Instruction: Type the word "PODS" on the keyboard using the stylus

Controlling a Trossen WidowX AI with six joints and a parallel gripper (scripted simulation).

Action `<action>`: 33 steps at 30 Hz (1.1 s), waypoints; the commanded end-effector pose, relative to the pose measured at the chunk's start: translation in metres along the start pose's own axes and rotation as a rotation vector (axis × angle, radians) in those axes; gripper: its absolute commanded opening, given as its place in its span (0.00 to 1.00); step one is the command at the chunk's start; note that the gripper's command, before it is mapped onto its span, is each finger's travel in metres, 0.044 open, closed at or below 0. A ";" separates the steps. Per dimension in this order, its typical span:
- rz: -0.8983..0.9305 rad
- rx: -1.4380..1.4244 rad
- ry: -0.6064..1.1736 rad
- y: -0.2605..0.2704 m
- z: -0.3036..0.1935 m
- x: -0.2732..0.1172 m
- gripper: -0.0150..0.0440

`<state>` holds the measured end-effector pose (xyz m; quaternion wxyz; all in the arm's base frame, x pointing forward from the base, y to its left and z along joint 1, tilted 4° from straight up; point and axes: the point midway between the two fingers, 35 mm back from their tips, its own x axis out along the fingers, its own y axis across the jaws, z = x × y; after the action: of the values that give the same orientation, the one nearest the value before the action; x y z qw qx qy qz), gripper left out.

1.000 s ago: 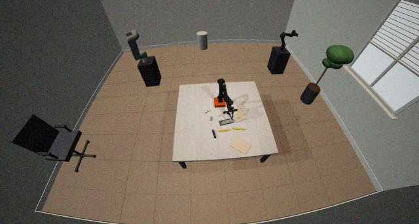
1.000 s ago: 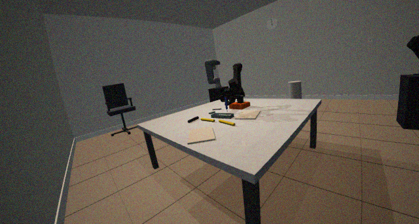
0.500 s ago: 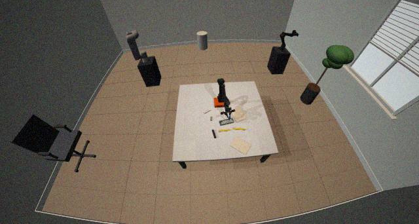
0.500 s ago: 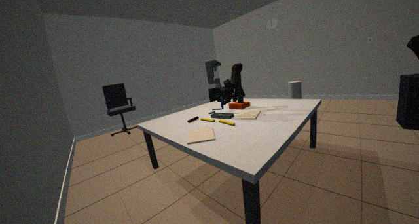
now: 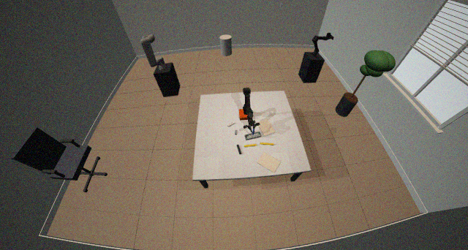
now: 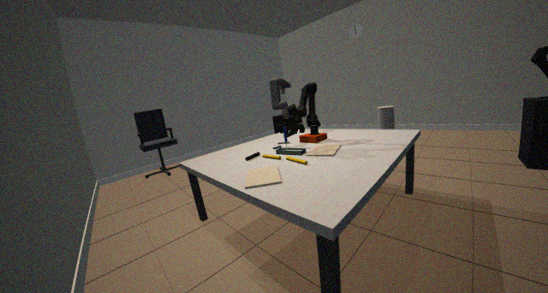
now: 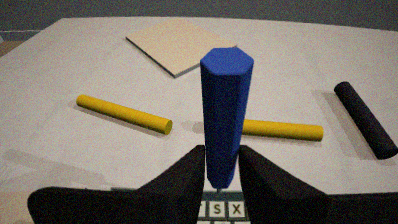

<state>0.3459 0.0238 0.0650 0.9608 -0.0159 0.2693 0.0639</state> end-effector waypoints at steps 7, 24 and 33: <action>0.005 -0.006 0.016 0.001 -0.019 0.006 0.25; 0.005 -0.005 0.016 0.002 -0.022 0.010 0.39; 0.005 -0.005 0.016 0.002 -0.024 0.011 0.39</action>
<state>0.3443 0.0253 0.0407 0.9590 -0.0167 0.2749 0.0664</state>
